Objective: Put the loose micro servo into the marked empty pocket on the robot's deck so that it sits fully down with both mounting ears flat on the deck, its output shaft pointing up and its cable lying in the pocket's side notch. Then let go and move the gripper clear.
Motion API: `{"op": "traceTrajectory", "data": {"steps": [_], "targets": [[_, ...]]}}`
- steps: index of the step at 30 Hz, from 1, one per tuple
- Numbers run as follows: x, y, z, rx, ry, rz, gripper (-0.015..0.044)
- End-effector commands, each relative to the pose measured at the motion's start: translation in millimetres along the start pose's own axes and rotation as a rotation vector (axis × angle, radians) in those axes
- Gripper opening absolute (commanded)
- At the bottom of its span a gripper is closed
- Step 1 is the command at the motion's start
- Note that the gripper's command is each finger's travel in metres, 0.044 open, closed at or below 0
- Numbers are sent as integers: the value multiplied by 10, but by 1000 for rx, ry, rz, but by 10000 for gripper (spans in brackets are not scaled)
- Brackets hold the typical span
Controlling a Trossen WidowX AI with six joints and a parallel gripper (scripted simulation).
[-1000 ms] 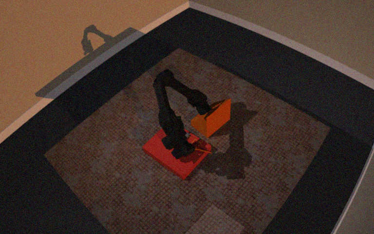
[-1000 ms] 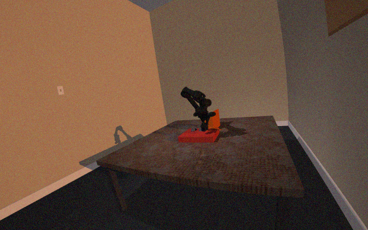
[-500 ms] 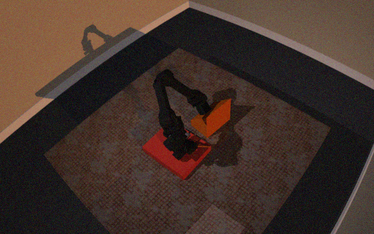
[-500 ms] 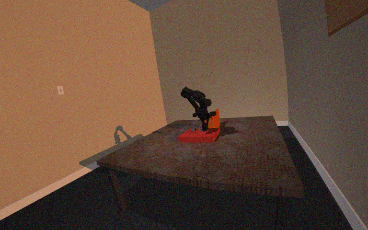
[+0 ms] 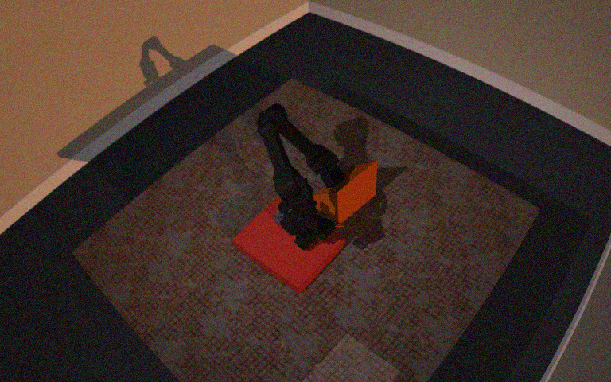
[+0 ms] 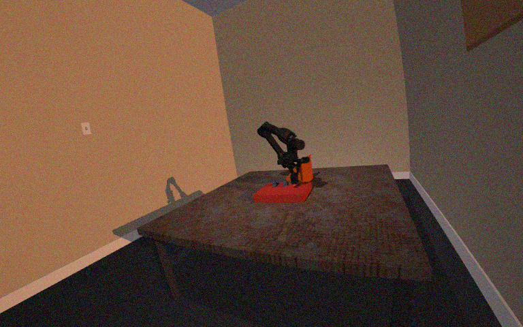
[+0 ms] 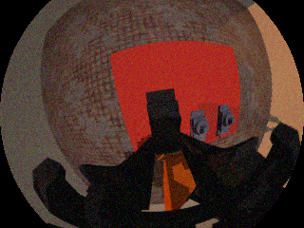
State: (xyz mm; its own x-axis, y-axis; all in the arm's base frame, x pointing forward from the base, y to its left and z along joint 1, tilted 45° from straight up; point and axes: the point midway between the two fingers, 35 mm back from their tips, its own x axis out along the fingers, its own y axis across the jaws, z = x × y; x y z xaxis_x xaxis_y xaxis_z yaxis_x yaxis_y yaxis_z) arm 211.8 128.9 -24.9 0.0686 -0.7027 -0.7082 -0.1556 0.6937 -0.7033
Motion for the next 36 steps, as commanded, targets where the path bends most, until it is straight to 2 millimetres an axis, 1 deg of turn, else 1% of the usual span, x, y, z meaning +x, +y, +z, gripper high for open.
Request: {"op": "traceTrajectory", "data": {"steps": [1,7,9,15,27,36], "targets": [[-34,-6,-191,8,-10,12,0],[-30,-12,-468,-21,-9,12,0],[-28,-15,-525,-32,-8,12,0],[-3,-14,-530,-34,-8,12,0],[171,-7,-524,-33,-9,12,0],[173,-7,-524,-33,-9,12,0]]}}
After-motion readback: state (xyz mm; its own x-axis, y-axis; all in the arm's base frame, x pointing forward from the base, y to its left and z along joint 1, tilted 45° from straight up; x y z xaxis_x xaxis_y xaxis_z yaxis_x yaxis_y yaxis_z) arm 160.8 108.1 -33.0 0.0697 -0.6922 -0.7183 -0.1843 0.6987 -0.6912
